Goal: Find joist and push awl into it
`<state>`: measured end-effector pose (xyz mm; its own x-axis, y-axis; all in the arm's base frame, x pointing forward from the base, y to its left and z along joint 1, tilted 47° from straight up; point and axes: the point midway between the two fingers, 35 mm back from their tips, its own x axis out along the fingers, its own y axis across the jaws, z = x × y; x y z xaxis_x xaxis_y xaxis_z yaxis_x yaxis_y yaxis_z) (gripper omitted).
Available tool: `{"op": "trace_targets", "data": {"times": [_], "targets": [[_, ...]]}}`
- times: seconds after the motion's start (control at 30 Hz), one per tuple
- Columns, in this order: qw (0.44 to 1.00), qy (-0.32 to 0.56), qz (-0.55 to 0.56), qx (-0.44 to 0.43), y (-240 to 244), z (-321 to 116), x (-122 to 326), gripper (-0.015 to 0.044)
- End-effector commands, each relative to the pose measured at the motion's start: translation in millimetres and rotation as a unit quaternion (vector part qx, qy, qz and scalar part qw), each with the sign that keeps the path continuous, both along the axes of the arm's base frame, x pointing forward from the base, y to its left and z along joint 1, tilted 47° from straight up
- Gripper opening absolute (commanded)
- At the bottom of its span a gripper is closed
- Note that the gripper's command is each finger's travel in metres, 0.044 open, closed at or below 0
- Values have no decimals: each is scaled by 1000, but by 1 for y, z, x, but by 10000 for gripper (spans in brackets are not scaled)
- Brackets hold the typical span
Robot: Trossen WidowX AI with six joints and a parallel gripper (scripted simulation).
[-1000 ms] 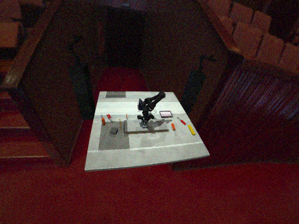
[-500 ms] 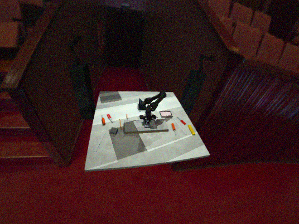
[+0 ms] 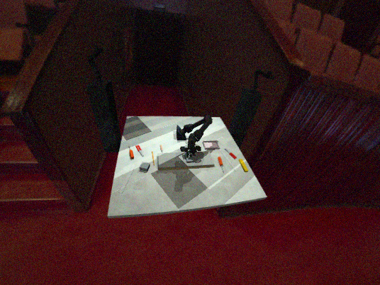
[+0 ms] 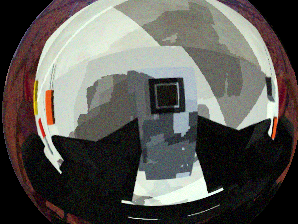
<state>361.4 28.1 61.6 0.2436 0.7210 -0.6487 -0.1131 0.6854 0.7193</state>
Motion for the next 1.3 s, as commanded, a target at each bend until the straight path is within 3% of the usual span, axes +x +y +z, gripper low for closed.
{"op": "trace_targets", "data": {"times": [0.0, 1.27], "targets": [[1000, 2, 0, 2, 5, 4, -2, 0], [1000, 2, 0, 3, 51, 52, -9, 0]]}}
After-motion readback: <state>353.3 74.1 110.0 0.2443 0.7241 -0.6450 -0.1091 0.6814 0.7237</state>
